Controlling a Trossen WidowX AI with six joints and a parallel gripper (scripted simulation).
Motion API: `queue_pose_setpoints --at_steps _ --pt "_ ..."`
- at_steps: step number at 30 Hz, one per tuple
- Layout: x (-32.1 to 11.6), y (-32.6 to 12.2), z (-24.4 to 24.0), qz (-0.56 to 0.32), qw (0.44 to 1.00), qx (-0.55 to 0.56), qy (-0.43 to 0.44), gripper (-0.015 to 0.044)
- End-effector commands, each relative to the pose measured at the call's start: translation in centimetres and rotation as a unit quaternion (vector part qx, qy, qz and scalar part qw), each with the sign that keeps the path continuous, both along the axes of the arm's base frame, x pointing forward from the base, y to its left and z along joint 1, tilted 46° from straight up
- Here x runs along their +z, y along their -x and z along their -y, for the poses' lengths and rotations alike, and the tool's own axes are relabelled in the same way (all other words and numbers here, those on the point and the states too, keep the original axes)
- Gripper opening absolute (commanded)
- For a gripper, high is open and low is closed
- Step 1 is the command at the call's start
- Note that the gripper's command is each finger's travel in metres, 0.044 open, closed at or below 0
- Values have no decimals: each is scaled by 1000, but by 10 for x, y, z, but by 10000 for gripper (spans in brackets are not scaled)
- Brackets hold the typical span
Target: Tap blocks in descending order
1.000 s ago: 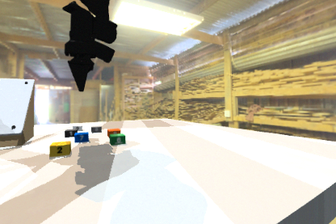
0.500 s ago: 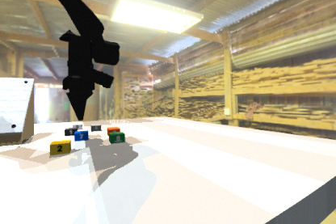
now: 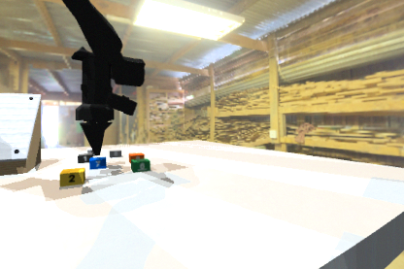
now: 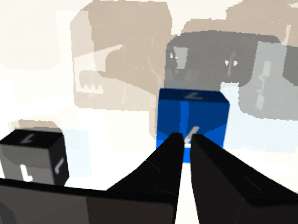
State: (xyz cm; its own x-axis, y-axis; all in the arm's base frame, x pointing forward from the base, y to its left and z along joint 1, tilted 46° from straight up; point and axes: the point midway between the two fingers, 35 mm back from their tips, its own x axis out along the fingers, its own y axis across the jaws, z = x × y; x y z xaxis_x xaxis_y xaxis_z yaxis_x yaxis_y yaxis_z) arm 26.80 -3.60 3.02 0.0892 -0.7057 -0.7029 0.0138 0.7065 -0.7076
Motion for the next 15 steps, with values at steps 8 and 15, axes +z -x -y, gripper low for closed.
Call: queue_pose_setpoints --at_steps 8,15 --pt "-8 3 9 -6 1000 0 5 20" --pt "13 5 -13 -6 1000 0 4 20"
